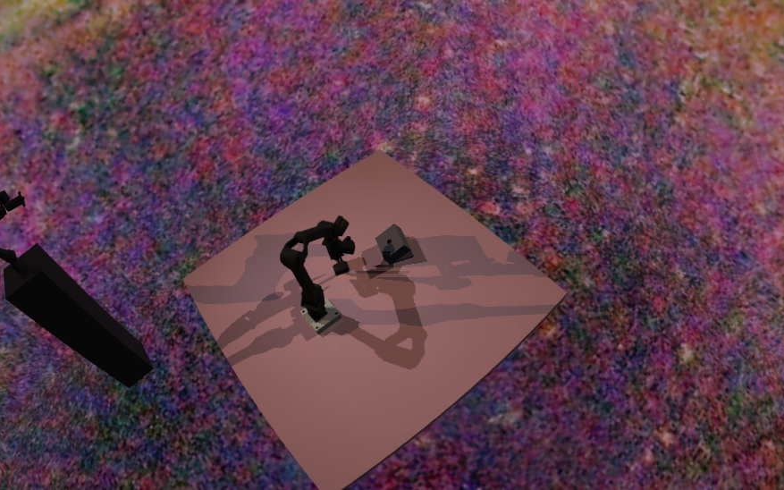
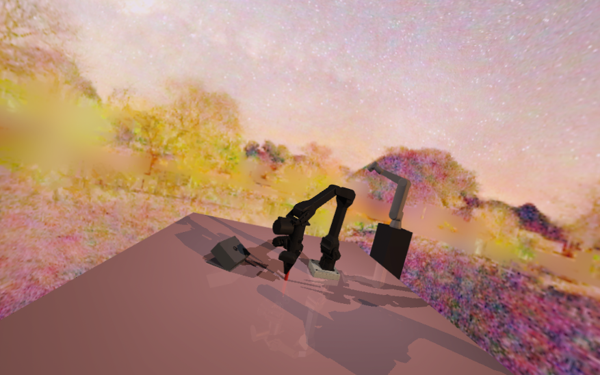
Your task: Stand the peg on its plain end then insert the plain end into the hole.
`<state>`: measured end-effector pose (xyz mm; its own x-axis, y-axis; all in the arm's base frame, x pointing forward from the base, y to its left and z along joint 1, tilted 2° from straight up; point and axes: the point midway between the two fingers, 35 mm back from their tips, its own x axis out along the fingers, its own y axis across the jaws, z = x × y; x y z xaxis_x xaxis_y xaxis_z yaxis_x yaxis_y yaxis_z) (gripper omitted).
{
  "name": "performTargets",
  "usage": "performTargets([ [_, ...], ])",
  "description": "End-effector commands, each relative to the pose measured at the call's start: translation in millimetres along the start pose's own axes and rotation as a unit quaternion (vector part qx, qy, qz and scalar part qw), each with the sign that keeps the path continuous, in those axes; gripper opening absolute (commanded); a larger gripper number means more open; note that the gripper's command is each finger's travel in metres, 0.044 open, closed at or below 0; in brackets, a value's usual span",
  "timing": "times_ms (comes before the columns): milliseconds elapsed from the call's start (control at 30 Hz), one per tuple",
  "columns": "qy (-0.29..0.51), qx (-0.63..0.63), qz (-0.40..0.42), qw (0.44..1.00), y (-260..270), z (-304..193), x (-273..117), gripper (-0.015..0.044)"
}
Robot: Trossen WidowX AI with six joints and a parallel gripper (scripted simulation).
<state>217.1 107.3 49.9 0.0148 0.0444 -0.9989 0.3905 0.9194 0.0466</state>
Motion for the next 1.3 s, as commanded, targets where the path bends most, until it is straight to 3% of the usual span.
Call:
performTargets([
  [0, 0.000, 0.000, 0.001, 1.000, 0, 0, 0, 0.0230],
  [233, 0.000, 0.000, 0.001, 1.000, 0, 0, 0, 0.0046],
  [467, 0.000, 0.000, 0.001, 1.000, 0, 0, 0, 0.0000],
  [1267, 0.004, 0.003, 0.000, 1.000, 1, 4, -78, 0.0000],
])
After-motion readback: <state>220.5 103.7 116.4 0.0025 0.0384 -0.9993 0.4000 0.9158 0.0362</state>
